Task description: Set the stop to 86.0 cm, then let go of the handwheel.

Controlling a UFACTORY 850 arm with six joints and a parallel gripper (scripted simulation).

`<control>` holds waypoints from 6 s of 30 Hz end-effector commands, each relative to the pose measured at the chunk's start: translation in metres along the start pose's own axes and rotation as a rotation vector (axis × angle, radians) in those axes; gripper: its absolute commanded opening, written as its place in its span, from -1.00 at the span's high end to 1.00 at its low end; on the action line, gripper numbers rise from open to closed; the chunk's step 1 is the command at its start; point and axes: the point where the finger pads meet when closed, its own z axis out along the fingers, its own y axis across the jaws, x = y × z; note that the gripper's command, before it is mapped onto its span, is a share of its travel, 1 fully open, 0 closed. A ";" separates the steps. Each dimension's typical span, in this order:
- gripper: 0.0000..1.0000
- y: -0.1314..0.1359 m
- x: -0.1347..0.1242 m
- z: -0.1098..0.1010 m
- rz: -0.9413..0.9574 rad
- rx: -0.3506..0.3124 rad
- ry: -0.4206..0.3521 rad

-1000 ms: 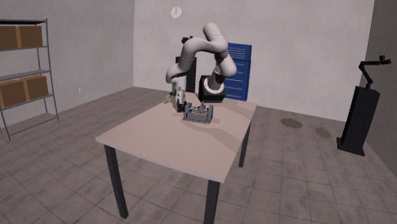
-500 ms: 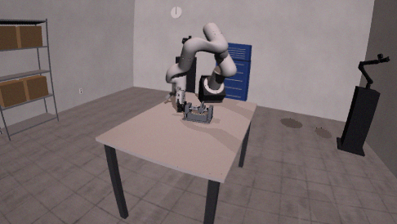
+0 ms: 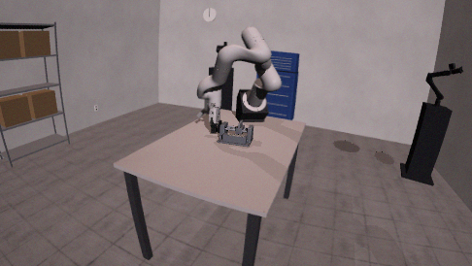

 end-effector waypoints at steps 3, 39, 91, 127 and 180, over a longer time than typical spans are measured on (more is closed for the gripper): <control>0.88 0.000 0.000 0.000 0.000 0.001 0.001; 0.88 -0.006 0.000 0.000 0.000 0.001 0.001; 0.88 -0.033 0.000 -0.017 0.000 0.001 0.001; 0.88 -0.009 0.000 -0.058 0.000 0.001 0.001; 0.88 -0.006 0.000 0.000 0.000 0.001 0.001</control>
